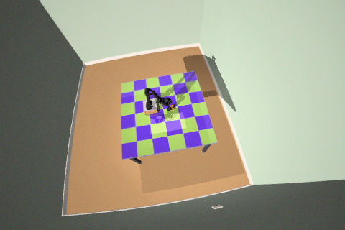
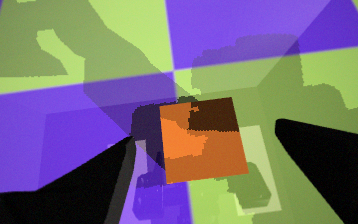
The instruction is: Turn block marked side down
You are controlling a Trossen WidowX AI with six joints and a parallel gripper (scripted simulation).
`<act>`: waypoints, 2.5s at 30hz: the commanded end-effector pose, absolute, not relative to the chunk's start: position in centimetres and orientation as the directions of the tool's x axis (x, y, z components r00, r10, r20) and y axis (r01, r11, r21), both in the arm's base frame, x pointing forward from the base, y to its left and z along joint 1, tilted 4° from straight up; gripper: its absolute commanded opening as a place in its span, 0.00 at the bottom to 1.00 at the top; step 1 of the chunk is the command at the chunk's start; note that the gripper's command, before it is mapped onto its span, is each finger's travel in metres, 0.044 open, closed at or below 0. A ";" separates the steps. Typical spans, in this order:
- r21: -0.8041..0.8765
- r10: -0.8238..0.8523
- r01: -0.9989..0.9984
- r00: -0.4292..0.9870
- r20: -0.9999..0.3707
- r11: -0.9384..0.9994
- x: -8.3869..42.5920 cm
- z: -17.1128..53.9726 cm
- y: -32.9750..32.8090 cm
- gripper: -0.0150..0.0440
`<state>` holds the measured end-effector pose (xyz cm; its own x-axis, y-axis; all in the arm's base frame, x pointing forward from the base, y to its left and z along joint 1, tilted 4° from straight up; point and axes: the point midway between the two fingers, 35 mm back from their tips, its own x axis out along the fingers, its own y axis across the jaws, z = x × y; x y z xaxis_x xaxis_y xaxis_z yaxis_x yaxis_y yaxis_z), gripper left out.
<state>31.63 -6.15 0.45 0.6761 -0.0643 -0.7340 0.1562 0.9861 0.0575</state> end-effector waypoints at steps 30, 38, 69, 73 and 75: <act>0.056 0.043 0.143 0.089 -0.995 0.988 33.2 7.8 -6.6 1.00; 0.056 0.043 0.143 0.089 -0.995 0.988 33.2 7.5 -6.6 1.00; 0.056 0.044 0.143 0.089 -0.995 0.988 33.9 0.5 -6.3 1.00; 0.056 0.044 0.143 0.089 -0.995 0.988 33.9 -0.2 -6.3 1.00; 0.056 0.044 0.143 0.088 -0.995 0.988 34.0 -0.5 -6.3 1.00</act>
